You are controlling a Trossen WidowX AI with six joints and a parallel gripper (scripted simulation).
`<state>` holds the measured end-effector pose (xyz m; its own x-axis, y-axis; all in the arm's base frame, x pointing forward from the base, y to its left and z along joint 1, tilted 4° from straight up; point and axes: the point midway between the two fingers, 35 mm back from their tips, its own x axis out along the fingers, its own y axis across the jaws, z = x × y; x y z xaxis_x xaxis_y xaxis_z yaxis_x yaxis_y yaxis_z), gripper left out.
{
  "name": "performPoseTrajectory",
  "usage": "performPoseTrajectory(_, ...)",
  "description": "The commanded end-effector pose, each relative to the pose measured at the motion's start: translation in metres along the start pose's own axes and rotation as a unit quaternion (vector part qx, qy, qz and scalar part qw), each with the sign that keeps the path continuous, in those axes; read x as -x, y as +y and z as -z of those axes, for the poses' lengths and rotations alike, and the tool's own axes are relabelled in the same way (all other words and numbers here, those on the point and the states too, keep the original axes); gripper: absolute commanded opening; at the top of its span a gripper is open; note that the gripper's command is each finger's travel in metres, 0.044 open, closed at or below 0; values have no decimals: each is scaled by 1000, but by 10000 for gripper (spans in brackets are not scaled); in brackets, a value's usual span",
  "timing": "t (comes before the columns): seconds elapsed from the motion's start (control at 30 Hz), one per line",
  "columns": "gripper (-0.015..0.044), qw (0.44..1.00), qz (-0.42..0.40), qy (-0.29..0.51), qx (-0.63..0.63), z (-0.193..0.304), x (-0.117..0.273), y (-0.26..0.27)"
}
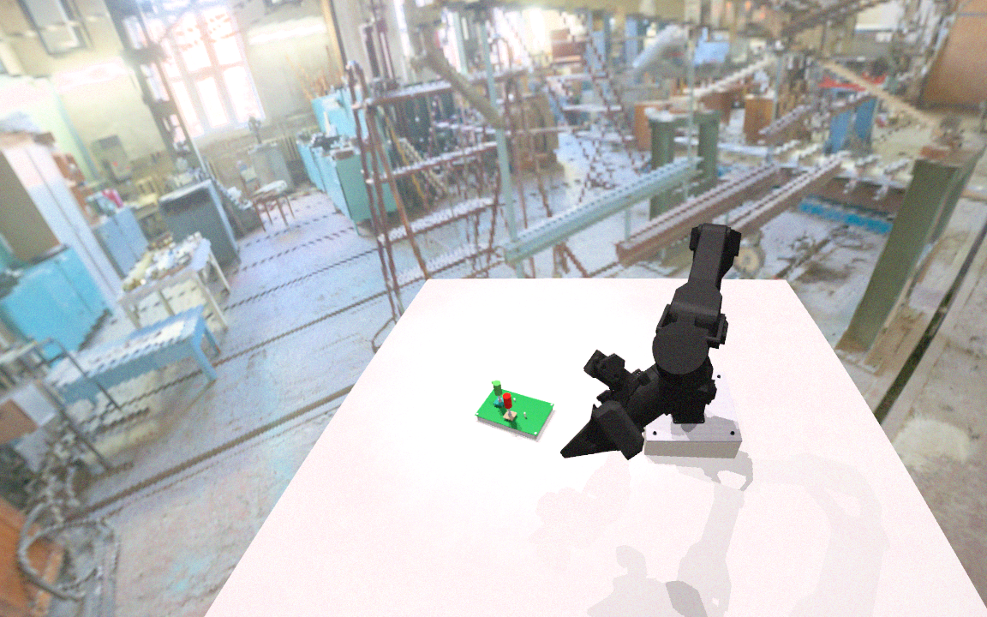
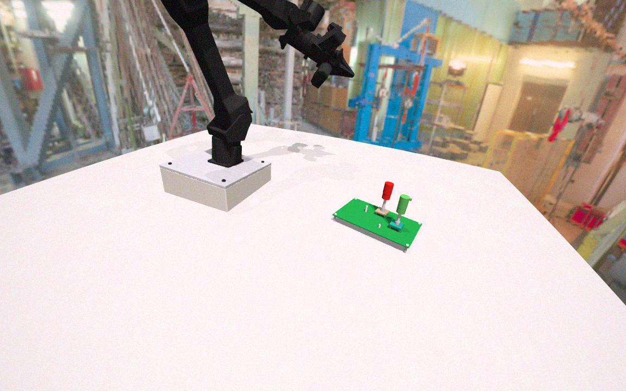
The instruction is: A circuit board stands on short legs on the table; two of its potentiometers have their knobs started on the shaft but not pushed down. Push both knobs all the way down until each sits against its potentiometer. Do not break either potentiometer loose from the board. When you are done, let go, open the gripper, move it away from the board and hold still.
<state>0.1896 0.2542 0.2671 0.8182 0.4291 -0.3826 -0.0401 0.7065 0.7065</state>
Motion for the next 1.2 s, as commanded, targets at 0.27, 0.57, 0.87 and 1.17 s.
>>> performPoseTrajectory(0.27, 0, 986, 161, 29, 30, -45, -63, -48)
performPoseTrajectory(0.57, 0, 957, 279, 73, 4, -85, -96, -105)
performPoseTrajectory(0.87, 0, 915, 377, 131, -58, -124, -110, -172)
performPoseTrajectory(1.17, 0, 861, 443, 195, -155, -161, -104, -242)
